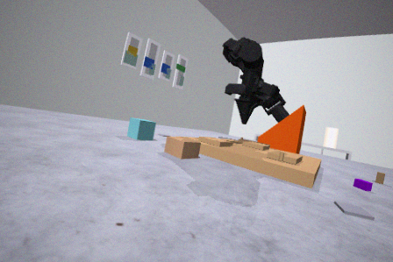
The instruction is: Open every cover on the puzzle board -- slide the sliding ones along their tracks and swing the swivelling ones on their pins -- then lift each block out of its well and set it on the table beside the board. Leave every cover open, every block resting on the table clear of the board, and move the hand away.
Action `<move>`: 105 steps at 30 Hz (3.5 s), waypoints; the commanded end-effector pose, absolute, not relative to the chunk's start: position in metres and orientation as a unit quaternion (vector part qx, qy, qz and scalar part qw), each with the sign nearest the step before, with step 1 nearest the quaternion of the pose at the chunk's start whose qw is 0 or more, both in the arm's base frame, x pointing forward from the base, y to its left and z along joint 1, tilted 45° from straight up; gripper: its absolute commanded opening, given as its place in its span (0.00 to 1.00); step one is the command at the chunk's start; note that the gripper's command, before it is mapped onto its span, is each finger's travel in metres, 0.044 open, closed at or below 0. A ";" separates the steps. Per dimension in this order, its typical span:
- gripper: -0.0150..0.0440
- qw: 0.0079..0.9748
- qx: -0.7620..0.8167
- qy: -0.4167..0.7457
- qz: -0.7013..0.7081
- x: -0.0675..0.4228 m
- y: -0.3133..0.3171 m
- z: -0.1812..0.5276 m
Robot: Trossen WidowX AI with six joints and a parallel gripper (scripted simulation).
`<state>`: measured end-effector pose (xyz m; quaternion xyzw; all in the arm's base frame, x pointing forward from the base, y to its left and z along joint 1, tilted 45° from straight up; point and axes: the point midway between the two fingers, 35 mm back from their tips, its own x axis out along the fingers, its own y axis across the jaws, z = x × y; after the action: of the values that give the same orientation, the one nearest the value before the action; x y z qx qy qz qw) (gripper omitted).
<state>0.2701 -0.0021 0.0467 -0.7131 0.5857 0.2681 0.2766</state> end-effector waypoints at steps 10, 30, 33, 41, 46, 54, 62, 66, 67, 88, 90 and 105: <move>0.25 0.268 -0.716 0.582 0.279 0.267 -0.002 0.045; 0.25 0.268 -0.716 0.581 0.279 0.267 -0.003 0.044; 0.25 0.268 -0.716 0.581 0.279 0.268 -0.005 0.042; 0.25 0.269 -0.716 0.581 0.279 0.270 -0.010 0.036; 0.25 0.269 -0.716 0.581 0.279 0.271 -0.013 0.032; 0.25 0.269 -0.716 0.581 0.279 0.272 -0.018 0.026; 0.25 0.269 -0.716 0.581 0.279 0.273 -0.024 0.021; 0.25 0.269 -0.716 0.581 0.279 0.274 -0.026 0.018; 0.25 0.269 -0.716 0.581 0.279 0.274 -0.027 0.017; 0.25 0.268 -0.716 0.582 0.278 0.275 -0.042 0.003; 0.25 0.267 -0.716 0.582 0.278 0.275 -0.042 0.003; 0.25 0.269 -0.716 0.581 0.279 0.276 -0.032 -0.006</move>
<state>0.2756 -0.0340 -0.0038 -0.7158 0.5803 0.2805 0.2686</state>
